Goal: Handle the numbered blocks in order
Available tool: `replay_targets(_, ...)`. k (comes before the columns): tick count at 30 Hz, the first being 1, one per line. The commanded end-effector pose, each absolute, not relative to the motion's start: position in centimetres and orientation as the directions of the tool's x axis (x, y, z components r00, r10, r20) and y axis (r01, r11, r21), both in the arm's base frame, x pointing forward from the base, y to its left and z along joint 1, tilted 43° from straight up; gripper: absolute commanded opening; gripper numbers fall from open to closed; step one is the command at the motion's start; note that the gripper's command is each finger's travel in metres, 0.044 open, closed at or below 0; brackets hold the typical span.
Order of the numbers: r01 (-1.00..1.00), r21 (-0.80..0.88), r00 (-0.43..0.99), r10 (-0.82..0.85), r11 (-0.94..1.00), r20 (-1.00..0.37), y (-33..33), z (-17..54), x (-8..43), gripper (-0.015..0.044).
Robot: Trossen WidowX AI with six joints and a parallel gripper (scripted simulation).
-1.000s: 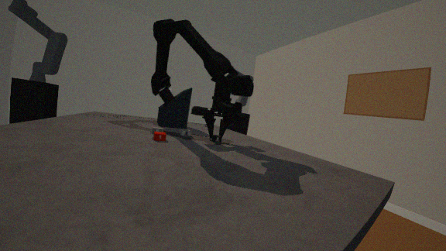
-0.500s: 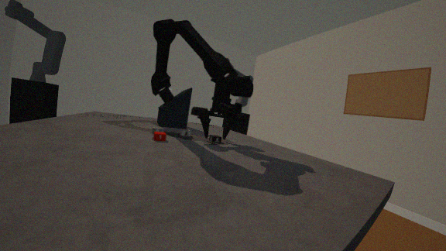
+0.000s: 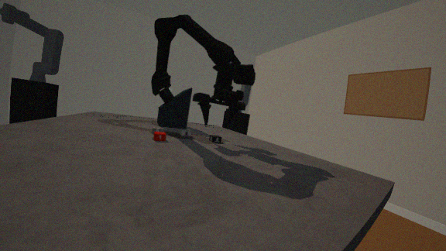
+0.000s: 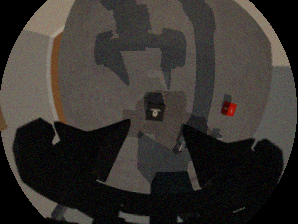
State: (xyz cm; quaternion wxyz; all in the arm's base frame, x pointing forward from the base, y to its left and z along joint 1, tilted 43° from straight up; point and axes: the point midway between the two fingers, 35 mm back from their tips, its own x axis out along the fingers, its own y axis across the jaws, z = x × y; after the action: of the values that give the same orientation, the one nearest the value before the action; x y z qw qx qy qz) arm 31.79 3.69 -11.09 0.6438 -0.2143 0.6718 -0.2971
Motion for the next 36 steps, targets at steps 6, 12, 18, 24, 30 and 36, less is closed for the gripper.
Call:
replay_targets(6, 0.103, -0.666, -0.063, -0.663, 0.739, -0.746, 8.5, -5.9, 32.4, 0.0138)
replay_targets(12, 0.103, -0.666, -0.063, -0.663, 0.739, -0.746, 8.5, -5.9, 32.4, 0.012)
replay_targets(18, 0.103, -0.666, -0.063, -0.663, 0.739, -0.746, 8.5, -5.9, 32.4, 0.012)
replay_targets(24, 0.101, -0.667, -0.065, -0.664, 0.738, -0.745, 5.9, -2.8, 29.5, 0.012)
replay_targets(30, 0.099, -0.669, -0.067, -0.666, 0.736, -0.743, 2.4, 0.2, 24.7, 0.012)
replay_targets(36, 0.099, -0.67, -0.068, -0.666, 0.736, -0.743, 2.0, 0.5, 24.1, 0.012)
